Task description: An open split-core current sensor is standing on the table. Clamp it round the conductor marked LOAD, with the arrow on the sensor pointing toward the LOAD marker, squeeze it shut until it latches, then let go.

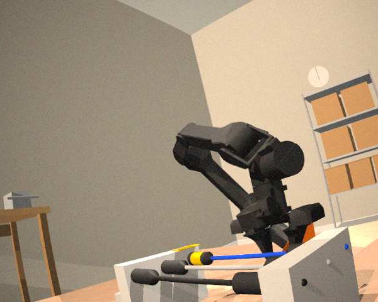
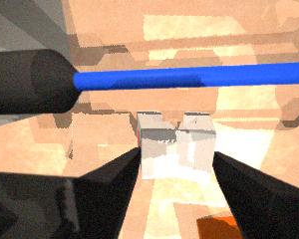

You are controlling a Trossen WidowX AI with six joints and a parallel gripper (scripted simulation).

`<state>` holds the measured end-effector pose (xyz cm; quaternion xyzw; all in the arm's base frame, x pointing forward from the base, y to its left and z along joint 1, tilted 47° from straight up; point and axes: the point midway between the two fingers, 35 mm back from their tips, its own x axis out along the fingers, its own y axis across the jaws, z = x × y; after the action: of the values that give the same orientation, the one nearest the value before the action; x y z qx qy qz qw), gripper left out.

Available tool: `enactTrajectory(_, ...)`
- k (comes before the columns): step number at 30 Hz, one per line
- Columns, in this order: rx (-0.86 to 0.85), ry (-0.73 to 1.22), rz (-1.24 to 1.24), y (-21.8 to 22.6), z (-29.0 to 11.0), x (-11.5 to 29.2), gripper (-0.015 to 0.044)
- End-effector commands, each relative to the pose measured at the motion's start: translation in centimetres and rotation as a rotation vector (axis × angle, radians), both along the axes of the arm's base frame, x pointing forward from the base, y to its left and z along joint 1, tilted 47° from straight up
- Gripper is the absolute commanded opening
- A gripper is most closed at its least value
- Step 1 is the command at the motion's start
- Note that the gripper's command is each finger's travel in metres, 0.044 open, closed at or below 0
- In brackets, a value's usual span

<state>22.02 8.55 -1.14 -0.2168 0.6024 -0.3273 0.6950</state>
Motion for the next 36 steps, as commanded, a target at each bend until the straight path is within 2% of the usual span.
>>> enactTrajectory(1, 0.008, -0.005, 0.001, 0.9, 0.5, 0.2, 0.0097)
enactTrajectory(5, 0.009, -0.004, 0.002, 2.4, 1.8, 0.2, 0.0)
enactTrajectory(19, 0.003, 0.001, 0.004, 7.2, 6.7, -0.6, 0.0)
enactTrajectory(23, 0.001, 0.012, 0.018, 7.4, 7.0, -0.7, 0.0)
enactTrajectory(36, -0.054, 0.273, 0.362, 7.7, 7.4, -0.7, 0.0)
